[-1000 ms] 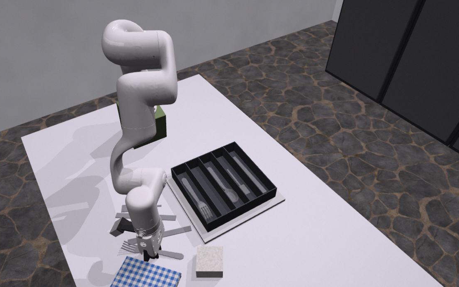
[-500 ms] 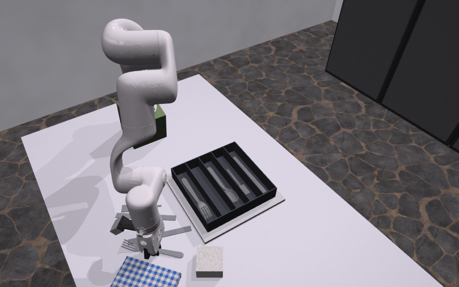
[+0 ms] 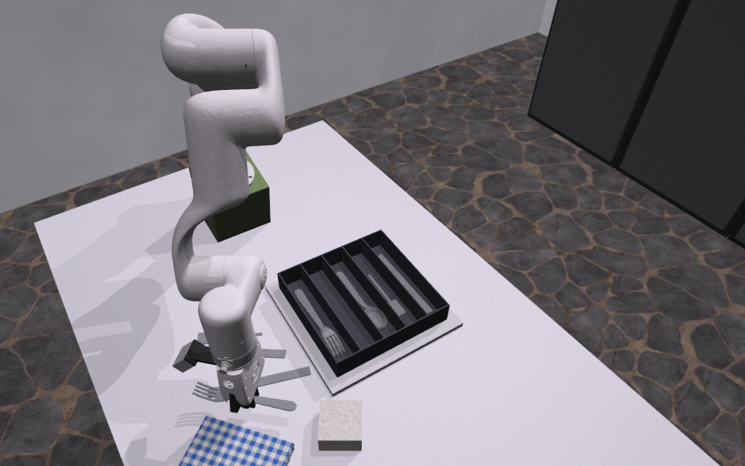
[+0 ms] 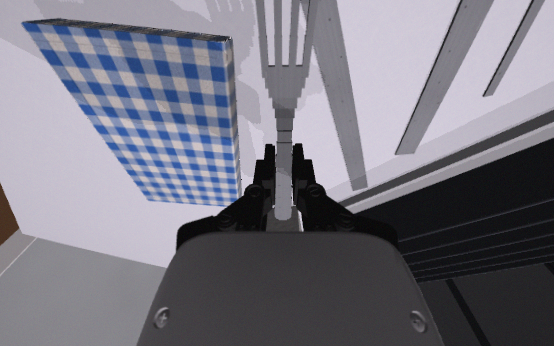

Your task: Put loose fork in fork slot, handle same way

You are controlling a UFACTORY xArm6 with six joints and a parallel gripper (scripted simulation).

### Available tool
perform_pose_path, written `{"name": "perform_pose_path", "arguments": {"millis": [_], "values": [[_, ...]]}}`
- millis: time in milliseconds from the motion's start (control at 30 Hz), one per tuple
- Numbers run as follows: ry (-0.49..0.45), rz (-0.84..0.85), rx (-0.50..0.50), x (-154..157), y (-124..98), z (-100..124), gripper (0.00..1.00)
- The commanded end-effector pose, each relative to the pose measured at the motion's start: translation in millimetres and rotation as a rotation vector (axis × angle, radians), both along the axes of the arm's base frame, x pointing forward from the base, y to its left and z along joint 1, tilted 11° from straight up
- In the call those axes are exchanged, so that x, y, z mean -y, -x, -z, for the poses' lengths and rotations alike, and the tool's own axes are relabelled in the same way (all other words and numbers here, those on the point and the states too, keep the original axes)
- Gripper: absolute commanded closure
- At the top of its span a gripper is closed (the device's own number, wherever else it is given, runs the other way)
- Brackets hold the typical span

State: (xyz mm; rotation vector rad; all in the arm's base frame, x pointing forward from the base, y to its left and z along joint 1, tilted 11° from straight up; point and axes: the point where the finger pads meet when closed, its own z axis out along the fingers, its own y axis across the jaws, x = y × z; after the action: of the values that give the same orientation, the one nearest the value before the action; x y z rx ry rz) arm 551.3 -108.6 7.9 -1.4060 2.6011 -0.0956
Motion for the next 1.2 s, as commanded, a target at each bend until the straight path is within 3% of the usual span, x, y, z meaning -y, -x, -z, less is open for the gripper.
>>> {"name": "perform_pose_path", "arguments": {"millis": [0,400,800,1167], "values": [[0.001,0.000,0.003,1,2,-18,0.95],[0.001,0.000,0.003,2,12,-68,0.95],[0.001,0.000,0.003,3,18,-95,0.95],[0.001,0.000,0.003,3,19,-101,0.95]]}}
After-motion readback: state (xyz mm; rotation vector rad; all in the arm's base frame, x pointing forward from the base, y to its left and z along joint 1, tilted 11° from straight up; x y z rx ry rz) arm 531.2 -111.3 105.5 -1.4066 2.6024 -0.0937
